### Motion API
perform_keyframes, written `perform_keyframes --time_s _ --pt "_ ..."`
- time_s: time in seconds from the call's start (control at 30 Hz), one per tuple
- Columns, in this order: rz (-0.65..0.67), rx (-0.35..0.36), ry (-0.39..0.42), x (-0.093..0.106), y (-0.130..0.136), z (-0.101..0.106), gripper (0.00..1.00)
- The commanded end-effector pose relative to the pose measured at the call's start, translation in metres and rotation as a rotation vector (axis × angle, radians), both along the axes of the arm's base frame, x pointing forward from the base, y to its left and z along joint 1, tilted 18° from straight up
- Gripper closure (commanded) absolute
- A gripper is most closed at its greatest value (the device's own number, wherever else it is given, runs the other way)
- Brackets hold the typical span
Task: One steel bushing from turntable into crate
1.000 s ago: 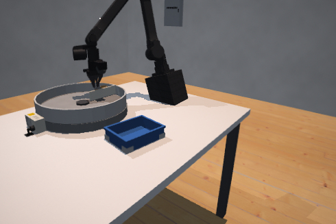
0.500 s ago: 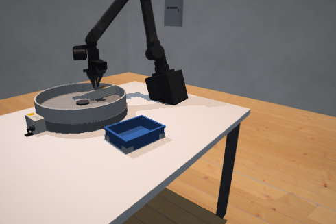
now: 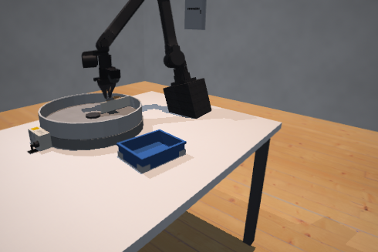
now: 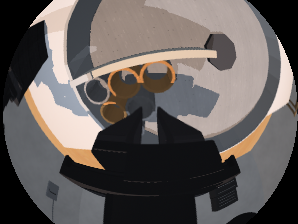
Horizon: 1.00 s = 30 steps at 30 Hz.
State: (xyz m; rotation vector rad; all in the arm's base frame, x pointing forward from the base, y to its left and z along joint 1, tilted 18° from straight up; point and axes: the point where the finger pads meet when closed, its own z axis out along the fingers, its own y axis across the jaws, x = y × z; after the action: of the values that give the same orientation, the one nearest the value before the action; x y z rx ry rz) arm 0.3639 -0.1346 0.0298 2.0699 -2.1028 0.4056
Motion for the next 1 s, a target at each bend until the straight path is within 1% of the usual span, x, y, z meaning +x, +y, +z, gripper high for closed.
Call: perform_keyframes --time_s 0.0,0.23,0.3,0.43,0.53,0.6,0.67,0.73,0.8,0.83,0.9,0.97 --pt "0.000 -0.009 -0.039 0.010 -0.008 0.009 0.81" --pt "-0.001 -0.005 -0.024 0.007 -0.007 0.002 0.81" --pt "-0.001 -0.001 -0.007 0.003 -0.007 -0.005 0.81" --pt "-0.001 -0.002 -0.013 0.006 -0.009 -0.009 0.81" --pt "-0.001 -0.002 -0.012 0.003 -0.010 -0.014 0.81" --pt "-0.001 -0.003 -0.015 0.007 -0.012 -0.016 0.81" --pt "-0.001 -0.001 -0.010 0.004 -0.012 -0.021 0.81" --pt "-0.001 -0.006 -0.027 0.008 -0.014 -0.016 0.81" --pt "-0.001 -0.006 -0.027 0.008 -0.014 -0.016 0.81" --pt "-0.001 -0.011 -0.046 0.015 -0.016 -0.010 0.81" --pt "-0.001 -0.008 -0.034 0.013 -0.016 -0.015 0.81" --pt "-0.001 -0.008 -0.032 0.012 -0.016 -0.016 0.81"
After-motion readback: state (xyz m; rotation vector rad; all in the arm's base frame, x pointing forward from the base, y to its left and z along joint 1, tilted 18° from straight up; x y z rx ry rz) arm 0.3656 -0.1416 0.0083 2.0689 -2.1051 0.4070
